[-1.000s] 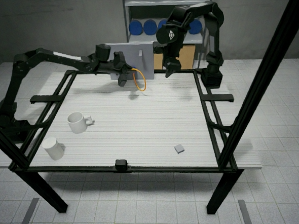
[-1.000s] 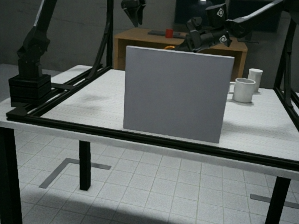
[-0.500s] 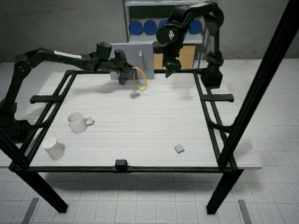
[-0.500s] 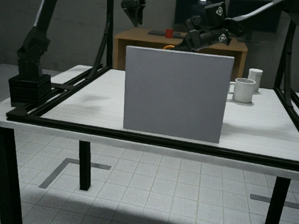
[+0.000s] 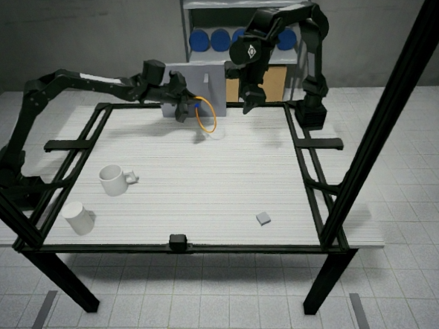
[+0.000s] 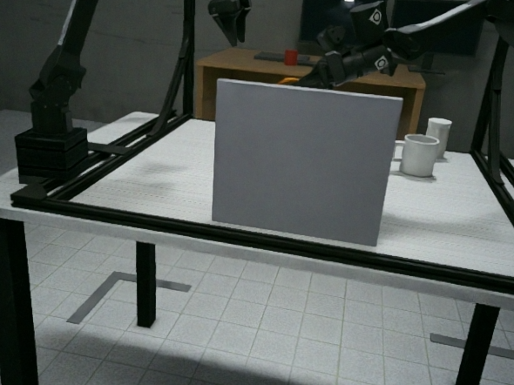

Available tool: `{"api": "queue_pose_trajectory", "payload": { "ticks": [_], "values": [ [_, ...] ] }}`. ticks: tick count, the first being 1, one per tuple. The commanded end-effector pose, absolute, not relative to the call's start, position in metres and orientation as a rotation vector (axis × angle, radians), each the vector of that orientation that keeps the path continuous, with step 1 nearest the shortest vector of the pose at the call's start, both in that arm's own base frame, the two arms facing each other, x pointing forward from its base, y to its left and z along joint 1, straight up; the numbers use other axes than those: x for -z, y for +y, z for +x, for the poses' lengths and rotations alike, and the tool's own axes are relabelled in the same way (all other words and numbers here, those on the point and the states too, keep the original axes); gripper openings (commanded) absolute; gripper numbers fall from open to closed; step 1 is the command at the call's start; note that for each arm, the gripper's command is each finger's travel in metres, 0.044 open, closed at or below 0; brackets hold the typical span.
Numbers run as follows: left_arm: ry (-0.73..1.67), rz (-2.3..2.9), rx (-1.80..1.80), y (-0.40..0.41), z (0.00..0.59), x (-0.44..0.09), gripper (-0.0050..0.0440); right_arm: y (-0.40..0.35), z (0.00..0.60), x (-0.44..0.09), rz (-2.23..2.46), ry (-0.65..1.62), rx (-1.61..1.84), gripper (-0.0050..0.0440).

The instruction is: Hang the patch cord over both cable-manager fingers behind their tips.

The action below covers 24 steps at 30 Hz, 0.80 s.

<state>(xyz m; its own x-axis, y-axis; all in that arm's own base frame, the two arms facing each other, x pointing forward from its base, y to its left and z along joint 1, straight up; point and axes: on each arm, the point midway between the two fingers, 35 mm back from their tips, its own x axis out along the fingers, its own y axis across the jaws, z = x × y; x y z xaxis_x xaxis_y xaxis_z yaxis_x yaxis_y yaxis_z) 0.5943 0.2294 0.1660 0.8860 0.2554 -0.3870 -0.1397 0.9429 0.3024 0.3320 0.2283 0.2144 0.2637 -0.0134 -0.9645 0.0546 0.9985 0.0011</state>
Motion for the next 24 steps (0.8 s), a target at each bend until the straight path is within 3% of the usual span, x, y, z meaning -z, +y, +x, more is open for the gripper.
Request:
{"api": "queue_pose_trajectory", "payload": {
  "ticks": [1,24],
  "values": [
    [0.409,0.265,-0.216,0.233,0.597,-0.182,0.0025,0.226,0.330,-0.223,0.054,1.286,0.037,0.0440],
    [0.423,0.208,-0.237,0.244,0.599,-0.188,0.0025,0.226,0.330,-0.223,0.054,1.286,0.037,0.0440]
  ]
}}
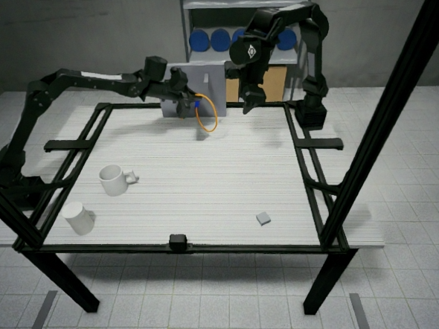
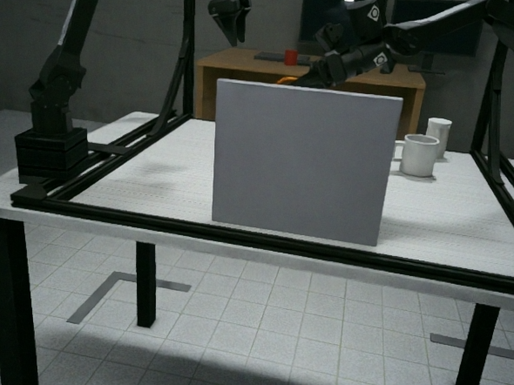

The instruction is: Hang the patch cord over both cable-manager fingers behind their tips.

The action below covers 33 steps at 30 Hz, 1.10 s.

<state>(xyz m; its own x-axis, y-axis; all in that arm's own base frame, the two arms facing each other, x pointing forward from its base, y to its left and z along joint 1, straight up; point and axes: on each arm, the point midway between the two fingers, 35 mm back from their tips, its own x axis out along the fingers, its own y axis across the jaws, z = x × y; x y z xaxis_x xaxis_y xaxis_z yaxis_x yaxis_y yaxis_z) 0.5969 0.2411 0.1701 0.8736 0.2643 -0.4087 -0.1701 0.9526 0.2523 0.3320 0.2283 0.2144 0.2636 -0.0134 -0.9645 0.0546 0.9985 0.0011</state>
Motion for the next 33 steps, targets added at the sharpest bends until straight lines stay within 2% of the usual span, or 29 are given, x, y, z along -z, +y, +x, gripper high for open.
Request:
{"api": "queue_pose_trajectory", "payload": {
  "ticks": [1,33],
  "values": [
    [0.424,0.205,-0.237,0.245,0.599,-0.189,0.0025,0.226,0.330,-0.223,0.054,1.286,0.037,0.0440],
    [0.445,0.132,-0.264,0.258,0.600,-0.194,0.0025,0.226,0.330,-0.223,0.054,1.286,0.037,0.0440]
  ]
}}
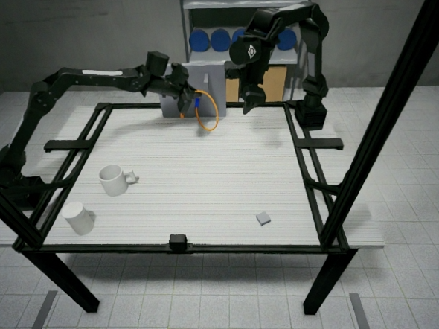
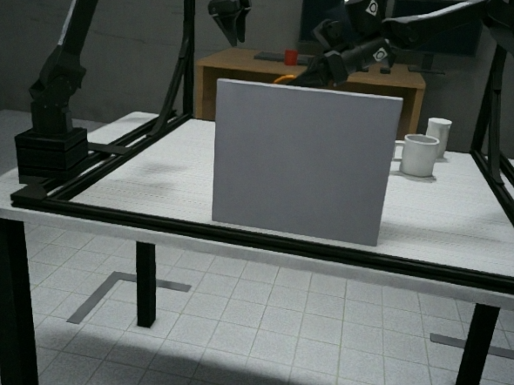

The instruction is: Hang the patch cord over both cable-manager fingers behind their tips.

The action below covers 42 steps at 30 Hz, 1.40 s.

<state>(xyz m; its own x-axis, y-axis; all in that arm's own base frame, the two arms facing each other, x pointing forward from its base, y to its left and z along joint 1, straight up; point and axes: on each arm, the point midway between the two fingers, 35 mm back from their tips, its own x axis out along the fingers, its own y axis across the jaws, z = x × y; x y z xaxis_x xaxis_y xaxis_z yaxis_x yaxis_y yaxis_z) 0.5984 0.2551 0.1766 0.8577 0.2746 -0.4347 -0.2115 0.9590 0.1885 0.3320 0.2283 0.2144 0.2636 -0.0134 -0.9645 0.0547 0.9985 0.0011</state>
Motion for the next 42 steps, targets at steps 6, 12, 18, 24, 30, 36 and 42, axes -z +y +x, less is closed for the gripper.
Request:
{"api": "queue_pose_trajectory", "payload": {
  "ticks": [6,12,18,24,30,36,42],
  "values": [
    [0.449,0.118,-0.268,0.261,0.600,-0.195,0.0025,0.226,0.330,-0.223,0.054,1.286,0.037,0.0440],
    [0.453,0.108,-0.272,0.262,0.600,-0.195,0.0025,0.226,0.330,-0.223,0.054,1.286,0.037,0.0440],
    [0.454,0.094,-0.278,0.265,0.599,-0.198,0.0025,0.226,0.330,-0.223,0.054,1.286,0.037,0.0440],
    [0.459,0.080,-0.282,0.267,0.599,-0.198,0.0025,0.226,0.330,-0.223,0.054,1.286,0.037,0.0440],
    [0.462,0.071,-0.286,0.269,0.599,-0.199,0.0025,0.226,0.330,-0.223,0.054,1.286,0.037,0.0440],
    [0.463,0.059,-0.291,0.271,0.599,-0.201,0.0025,0.226,0.330,-0.223,0.054,1.286,0.037,0.0440],
    [0.467,0.048,-0.294,0.273,0.599,-0.201,0.0025,0.226,0.330,-0.223,0.054,1.286,0.037,0.0440]
  ]
}}
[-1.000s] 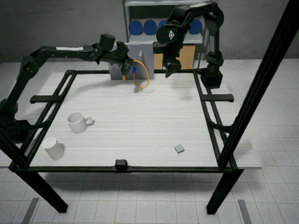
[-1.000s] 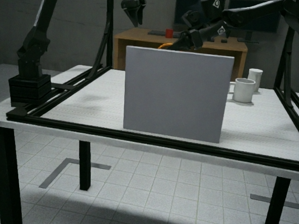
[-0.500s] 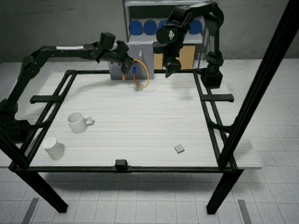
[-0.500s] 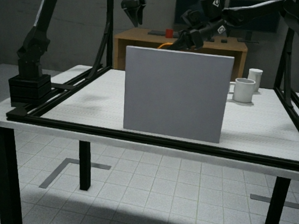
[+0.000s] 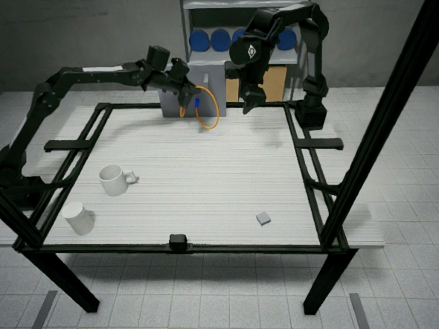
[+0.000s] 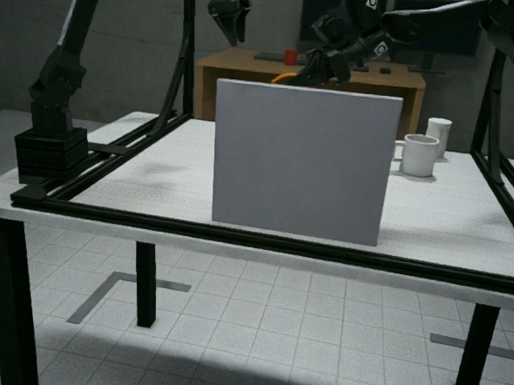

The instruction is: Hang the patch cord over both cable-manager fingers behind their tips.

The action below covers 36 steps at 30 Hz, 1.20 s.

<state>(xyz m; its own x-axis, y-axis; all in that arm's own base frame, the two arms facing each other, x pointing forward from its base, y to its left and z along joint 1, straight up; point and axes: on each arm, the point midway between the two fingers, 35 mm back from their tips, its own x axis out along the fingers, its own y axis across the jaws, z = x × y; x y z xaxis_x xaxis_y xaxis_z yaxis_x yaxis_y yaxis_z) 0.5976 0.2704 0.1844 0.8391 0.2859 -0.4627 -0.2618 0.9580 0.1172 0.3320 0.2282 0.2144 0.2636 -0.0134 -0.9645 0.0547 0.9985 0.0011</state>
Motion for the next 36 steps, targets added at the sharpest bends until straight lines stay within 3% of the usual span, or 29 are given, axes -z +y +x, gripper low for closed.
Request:
{"api": "queue_pose_trajectory", "payload": {
  "ticks": [1,36],
  "values": [
    [0.467,0.048,-0.294,0.2726,0.5986,-0.2009,0.0025,0.2264,0.3300,-0.2231,0.054,1.286,0.037,0.0440],
    [0.474,-0.005,-0.316,0.2810,0.5960,-0.2095,0.0025,0.2264,0.3300,-0.2231,0.054,1.286,0.037,0.0440]
  ]
}}
